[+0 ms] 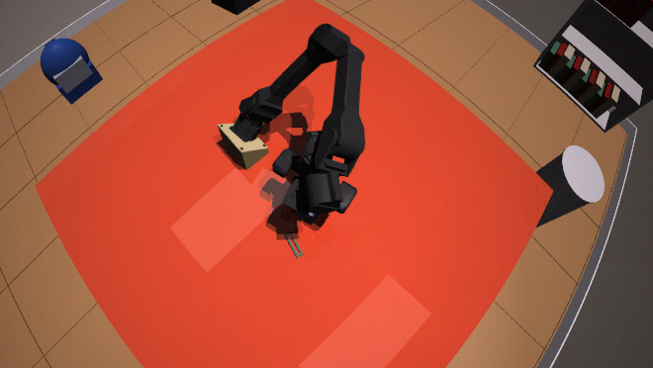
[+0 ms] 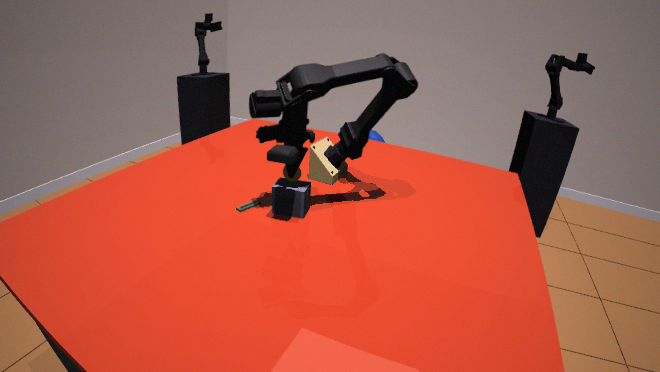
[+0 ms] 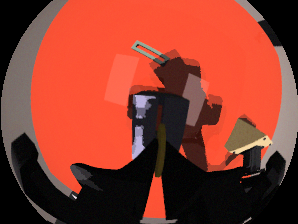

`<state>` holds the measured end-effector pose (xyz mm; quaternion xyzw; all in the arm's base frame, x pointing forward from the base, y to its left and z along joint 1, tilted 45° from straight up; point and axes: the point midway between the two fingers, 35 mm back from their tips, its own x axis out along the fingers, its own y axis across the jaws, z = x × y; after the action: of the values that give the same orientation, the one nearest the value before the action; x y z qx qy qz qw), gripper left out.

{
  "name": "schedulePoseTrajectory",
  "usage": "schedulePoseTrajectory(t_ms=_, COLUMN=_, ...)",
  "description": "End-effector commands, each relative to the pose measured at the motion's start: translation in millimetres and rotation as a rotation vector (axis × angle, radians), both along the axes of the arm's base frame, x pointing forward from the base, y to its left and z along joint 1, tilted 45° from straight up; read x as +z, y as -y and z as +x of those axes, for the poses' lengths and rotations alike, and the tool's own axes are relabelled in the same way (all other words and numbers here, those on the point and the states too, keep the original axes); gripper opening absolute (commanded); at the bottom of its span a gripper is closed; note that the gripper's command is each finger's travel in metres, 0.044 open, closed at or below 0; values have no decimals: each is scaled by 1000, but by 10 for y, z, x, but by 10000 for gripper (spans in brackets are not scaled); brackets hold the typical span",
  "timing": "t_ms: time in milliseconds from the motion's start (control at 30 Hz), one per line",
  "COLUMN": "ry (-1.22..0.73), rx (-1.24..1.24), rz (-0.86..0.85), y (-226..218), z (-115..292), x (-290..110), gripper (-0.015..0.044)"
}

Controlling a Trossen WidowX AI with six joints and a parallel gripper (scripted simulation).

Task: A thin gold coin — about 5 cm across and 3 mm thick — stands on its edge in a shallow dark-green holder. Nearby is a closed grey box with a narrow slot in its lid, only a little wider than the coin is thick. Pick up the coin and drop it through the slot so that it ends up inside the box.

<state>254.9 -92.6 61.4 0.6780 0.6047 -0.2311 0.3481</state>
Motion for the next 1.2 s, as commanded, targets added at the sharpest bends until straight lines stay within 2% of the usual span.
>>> schedulePoseTrajectory(t_ms=0, ry=-2, rx=-3, rz=7, y=-25, z=0, x=-13, gripper=0)
schedulePoseTrajectory(t_ms=533, ry=-2, rx=-3, rz=7, y=-59, z=8, x=-48, gripper=0)
schedulePoseTrajectory(t_ms=733, ry=0, rx=0, rz=0, y=-35, z=10, x=-37, gripper=157)
schedulePoseTrajectory(t_ms=1033, ry=0, rx=0, rz=0, y=-35, z=10, x=-37, gripper=161)
schedulePoseTrajectory(t_ms=1167, ry=0, rx=0, rz=0, y=42, z=-8, x=42, gripper=266)
